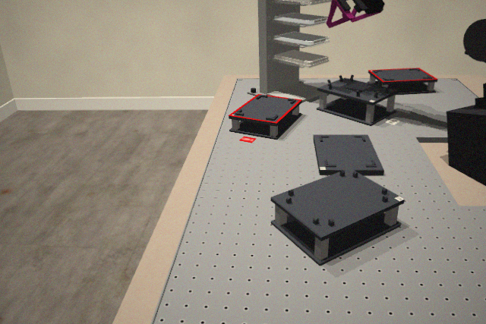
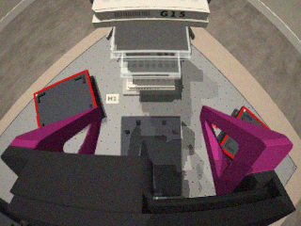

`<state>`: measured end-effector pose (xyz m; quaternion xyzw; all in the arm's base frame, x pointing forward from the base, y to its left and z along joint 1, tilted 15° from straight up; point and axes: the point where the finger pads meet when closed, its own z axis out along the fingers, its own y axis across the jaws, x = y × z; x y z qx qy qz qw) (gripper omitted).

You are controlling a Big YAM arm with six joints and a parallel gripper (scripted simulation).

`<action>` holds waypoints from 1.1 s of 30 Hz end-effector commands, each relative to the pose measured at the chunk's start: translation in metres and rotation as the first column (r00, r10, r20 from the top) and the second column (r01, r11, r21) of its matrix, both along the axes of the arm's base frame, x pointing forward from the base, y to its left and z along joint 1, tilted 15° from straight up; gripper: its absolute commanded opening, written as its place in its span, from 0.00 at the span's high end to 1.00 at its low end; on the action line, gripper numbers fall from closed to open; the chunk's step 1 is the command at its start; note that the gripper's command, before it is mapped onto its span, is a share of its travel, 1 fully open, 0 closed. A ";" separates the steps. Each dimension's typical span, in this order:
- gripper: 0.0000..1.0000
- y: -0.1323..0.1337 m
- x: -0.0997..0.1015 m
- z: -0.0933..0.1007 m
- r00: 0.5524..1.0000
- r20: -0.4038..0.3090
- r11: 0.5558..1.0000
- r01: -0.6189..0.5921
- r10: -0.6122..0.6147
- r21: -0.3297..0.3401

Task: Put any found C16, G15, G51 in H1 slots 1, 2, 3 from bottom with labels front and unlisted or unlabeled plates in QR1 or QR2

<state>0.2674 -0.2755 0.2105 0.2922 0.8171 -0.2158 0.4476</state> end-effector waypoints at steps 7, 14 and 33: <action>0.00 0.008 -0.014 0.002 1.000 0.007 1.000 0.007 -0.007 -0.011; 0.00 0.009 -0.016 0.006 1.000 0.025 0.999 0.004 -0.003 -0.037; 0.00 0.002 -0.012 -0.031 1.000 0.008 1.000 0.004 -0.004 -0.018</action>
